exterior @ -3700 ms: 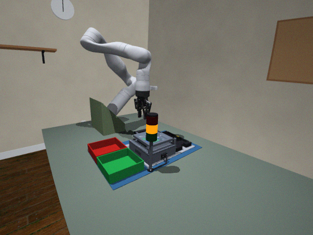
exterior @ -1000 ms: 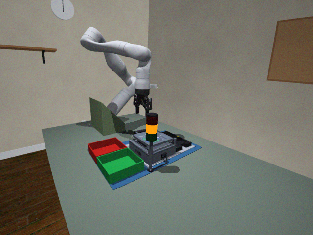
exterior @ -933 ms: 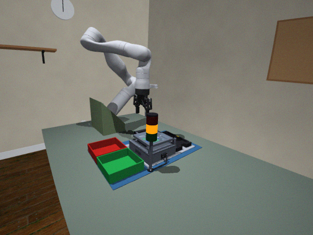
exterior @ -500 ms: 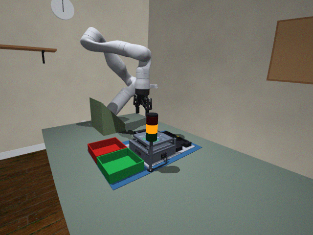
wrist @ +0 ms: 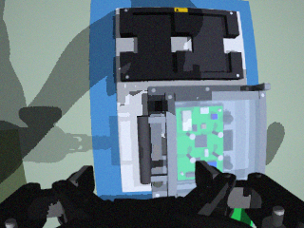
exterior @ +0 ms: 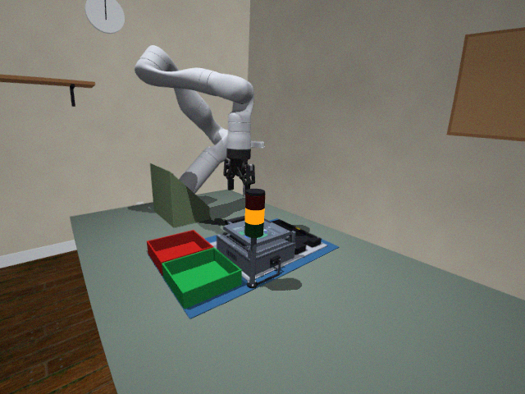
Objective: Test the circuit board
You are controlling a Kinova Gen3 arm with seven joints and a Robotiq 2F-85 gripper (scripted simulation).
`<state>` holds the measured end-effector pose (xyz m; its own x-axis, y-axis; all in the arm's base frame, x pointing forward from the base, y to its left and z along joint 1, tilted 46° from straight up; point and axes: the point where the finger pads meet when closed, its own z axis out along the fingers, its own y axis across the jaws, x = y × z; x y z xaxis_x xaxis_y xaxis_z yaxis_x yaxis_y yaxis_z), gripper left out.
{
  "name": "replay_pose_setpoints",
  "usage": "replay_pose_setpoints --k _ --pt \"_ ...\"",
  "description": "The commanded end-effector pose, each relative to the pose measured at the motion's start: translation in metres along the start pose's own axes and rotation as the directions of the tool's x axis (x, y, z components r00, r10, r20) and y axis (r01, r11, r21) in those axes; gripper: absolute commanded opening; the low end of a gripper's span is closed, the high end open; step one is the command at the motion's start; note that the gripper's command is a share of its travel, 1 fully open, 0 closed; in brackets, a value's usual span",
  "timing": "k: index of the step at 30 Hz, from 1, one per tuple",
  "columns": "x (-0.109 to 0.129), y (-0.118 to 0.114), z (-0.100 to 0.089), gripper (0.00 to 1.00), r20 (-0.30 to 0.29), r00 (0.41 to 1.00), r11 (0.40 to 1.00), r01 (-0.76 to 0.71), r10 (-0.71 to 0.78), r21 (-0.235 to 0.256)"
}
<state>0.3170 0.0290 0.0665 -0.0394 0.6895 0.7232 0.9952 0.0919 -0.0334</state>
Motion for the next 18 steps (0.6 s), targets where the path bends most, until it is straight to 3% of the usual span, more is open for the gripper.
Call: replay_pose_setpoints --k 1,15,16,18 --pt "-0.0001 0.0003 -0.0005 1.00 0.001 1.000 1.000 0.000 0.000 -0.001" --pt "-0.0001 0.0003 -0.0005 1.00 0.001 1.000 1.000 0.000 0.000 -0.001" --pt "-0.0001 0.0003 -0.0005 0.00 0.001 1.000 1.000 0.000 0.000 -0.001" --pt "-0.0001 0.0003 -0.0005 0.00 0.001 1.000 1.000 0.000 0.000 -0.001"
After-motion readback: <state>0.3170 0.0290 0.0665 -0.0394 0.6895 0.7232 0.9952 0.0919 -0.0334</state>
